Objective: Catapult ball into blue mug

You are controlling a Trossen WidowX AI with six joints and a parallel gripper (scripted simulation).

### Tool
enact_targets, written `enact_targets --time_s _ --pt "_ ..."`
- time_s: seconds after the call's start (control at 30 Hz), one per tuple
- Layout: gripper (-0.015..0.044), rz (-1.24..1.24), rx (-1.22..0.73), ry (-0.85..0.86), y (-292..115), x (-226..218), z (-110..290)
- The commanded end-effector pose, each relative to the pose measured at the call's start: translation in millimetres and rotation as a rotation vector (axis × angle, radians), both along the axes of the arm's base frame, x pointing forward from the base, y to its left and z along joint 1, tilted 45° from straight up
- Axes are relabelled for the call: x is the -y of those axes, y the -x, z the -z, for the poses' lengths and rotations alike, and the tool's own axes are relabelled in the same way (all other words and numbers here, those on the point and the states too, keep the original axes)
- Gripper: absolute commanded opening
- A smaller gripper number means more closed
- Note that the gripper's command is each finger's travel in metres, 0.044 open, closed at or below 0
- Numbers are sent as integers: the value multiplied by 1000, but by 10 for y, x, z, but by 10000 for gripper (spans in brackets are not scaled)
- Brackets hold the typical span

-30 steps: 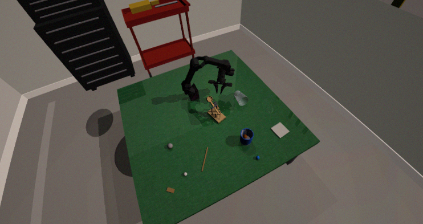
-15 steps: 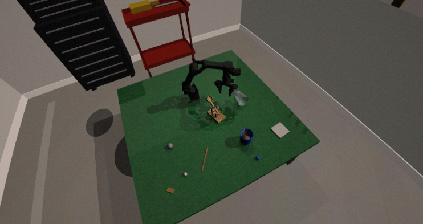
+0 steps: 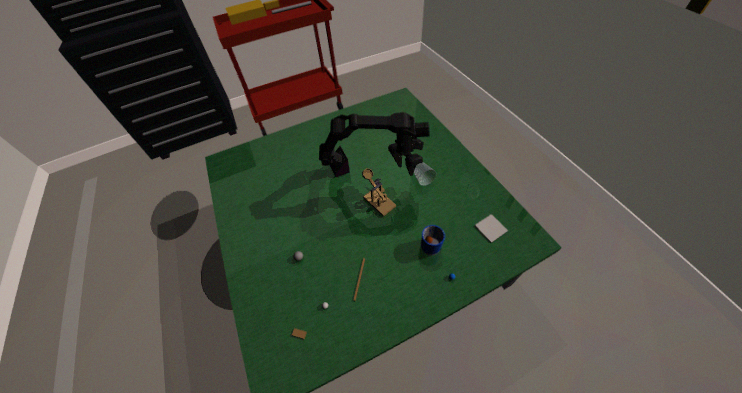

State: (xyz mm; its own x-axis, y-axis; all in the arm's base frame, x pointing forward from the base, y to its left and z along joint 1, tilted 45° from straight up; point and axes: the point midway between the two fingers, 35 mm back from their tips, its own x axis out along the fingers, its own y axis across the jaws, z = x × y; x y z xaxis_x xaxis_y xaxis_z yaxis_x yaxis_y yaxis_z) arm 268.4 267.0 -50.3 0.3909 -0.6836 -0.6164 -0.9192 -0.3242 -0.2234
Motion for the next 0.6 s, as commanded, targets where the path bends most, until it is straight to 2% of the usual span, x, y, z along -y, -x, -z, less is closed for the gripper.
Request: enact_targets --time_s 0.0,0.57 --pt "440 76 76 -108 -227 -82 -111" --pt "440 352 408 -495 -1183 -260 -648"
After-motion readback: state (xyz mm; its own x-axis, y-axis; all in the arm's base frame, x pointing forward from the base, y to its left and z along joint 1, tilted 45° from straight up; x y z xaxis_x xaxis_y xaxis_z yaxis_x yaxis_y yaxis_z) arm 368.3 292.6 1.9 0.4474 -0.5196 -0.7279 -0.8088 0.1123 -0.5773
